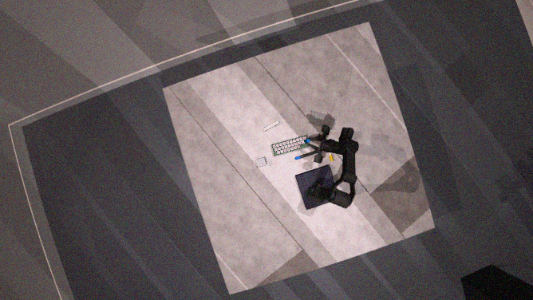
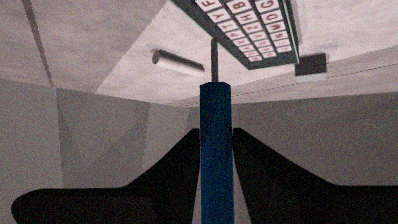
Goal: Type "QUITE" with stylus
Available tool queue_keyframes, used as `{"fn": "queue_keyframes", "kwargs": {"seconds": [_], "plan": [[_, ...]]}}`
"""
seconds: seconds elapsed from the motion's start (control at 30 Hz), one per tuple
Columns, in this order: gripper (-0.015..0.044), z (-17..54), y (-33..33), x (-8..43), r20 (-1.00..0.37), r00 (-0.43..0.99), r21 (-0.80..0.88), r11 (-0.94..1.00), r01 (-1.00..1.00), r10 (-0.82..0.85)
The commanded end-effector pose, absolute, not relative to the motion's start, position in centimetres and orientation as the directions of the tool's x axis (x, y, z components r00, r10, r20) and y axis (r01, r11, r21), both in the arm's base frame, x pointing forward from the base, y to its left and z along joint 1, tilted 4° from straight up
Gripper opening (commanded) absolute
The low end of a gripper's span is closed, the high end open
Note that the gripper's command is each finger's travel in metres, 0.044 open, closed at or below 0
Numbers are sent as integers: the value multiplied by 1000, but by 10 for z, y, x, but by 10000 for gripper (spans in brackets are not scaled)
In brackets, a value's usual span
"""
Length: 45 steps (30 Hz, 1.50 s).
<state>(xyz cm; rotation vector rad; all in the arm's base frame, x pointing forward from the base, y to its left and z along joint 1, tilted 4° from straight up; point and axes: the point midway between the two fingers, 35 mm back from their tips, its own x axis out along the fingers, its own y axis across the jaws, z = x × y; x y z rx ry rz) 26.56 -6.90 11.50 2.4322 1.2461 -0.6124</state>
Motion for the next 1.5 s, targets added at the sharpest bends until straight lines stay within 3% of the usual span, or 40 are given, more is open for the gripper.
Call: {"fn": "queue_keyframes", "kwargs": {"seconds": [0.0, 1.03, 1.13, 1.47], "plan": [[0, 106, -68, 264, -513, 520, 84, -563, 822, 683], [0, 86, -69, 265, -513, 520, 84, -563, 822, 683], [79, 86, -69, 267, -513, 520, 84, -563, 822, 683], [81, 80, -69, 268, -513, 520, 84, -563, 822, 683]]}}
